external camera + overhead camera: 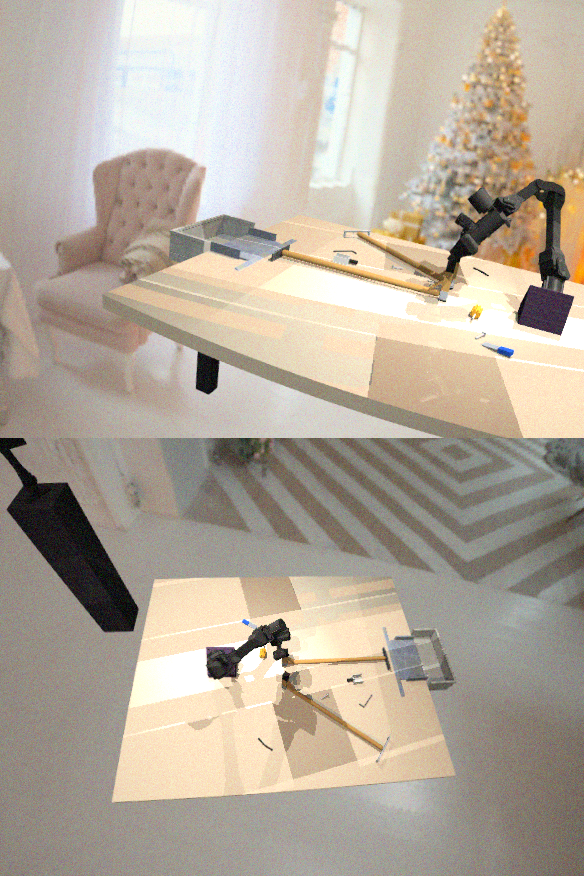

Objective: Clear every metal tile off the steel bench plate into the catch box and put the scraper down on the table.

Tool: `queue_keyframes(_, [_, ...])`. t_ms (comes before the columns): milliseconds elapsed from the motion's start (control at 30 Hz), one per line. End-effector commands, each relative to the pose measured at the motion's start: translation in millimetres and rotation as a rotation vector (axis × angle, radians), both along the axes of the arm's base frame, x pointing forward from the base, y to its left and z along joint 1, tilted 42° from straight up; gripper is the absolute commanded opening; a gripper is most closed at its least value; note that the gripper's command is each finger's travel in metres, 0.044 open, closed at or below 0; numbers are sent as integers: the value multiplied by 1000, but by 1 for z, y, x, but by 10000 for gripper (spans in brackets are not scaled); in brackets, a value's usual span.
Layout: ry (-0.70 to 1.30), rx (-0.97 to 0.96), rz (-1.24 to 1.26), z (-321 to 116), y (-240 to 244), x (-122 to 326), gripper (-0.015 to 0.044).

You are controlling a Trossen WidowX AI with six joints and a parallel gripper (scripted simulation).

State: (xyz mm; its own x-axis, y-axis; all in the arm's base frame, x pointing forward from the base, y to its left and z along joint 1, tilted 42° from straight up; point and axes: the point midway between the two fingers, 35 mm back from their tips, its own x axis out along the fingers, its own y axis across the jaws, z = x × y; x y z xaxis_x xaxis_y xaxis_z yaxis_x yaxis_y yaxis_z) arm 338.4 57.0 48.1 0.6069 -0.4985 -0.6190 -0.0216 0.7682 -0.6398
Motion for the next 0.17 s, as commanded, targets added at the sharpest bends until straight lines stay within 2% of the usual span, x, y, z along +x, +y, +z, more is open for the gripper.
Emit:
queue_keyframes(0, [-13, 9, -2, 10, 8, -2, 440])
queue_keyframes(133, [-11, 12, -3, 19, 16, -6, 440])
